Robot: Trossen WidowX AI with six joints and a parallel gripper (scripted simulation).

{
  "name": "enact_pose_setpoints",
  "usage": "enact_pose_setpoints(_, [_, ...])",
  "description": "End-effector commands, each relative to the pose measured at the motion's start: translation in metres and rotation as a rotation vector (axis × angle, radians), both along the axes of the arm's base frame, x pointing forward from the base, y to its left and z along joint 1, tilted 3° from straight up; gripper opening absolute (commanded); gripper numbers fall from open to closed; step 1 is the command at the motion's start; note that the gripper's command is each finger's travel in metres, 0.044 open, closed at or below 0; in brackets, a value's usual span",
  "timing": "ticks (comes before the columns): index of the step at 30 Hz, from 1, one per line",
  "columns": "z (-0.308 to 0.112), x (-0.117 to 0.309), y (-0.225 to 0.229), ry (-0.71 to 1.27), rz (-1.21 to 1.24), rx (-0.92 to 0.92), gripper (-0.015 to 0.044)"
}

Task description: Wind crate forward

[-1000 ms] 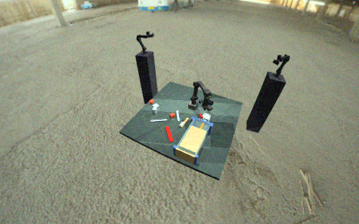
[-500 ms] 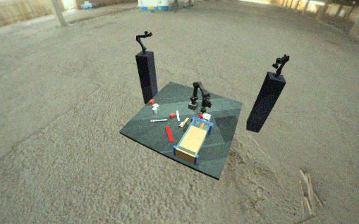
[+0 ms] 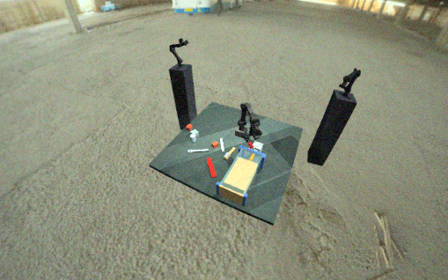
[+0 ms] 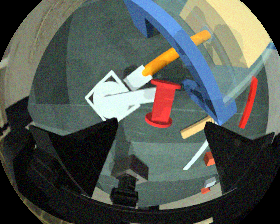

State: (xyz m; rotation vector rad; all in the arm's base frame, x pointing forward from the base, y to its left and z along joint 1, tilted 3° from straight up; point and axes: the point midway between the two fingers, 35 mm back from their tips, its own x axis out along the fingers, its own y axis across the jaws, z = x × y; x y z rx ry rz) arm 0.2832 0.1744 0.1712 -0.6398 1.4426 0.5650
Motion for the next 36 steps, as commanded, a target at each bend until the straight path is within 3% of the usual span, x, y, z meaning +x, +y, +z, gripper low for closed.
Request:
enact_pose_setpoints(1, [-0.001,0.005,0.001,-0.004,-0.119,0.015,0.0440])
enact_pose_setpoints(36, [-0.046,0.011,0.002,-0.005,-0.119,0.015,0.0440])
